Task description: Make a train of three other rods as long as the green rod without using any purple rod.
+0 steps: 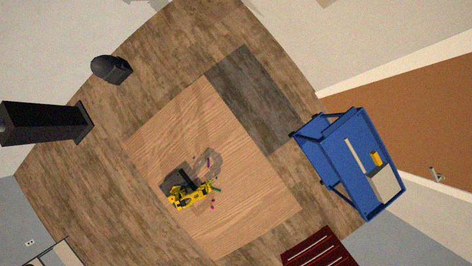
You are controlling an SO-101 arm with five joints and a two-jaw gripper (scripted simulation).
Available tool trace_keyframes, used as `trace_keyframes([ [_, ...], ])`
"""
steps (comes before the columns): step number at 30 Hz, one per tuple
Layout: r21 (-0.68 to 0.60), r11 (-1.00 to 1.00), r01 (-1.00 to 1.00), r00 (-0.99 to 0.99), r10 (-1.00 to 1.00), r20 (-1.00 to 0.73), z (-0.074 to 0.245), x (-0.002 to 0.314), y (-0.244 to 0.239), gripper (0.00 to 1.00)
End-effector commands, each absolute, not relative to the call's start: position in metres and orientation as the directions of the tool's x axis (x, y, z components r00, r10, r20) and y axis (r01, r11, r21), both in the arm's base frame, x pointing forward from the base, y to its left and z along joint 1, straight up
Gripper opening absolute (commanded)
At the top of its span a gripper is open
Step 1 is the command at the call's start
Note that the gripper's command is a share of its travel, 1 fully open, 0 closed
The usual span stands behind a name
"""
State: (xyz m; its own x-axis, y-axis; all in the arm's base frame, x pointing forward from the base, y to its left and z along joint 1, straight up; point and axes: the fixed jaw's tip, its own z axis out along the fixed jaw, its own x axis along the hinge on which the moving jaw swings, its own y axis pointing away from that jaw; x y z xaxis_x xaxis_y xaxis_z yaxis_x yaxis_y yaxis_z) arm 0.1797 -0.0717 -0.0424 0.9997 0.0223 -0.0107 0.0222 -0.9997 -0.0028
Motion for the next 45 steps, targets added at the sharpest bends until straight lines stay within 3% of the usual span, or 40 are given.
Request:
trace_keyframes([
  [1, -0.006, -1.0, 0.02, 1.0, 0.02, -0.018, -0.038, 0.177, -0.069, 0.0],
  [25, -0.005, -1.0, -0.031, 0.999, -0.03, -0.018, -0.038, 0.179, -0.065, 0.0],
  [45, 0.003, -0.954, -0.299, 0.954, -0.299, -0.019, -0.039, 0.187, -0.041, 0.0],
])
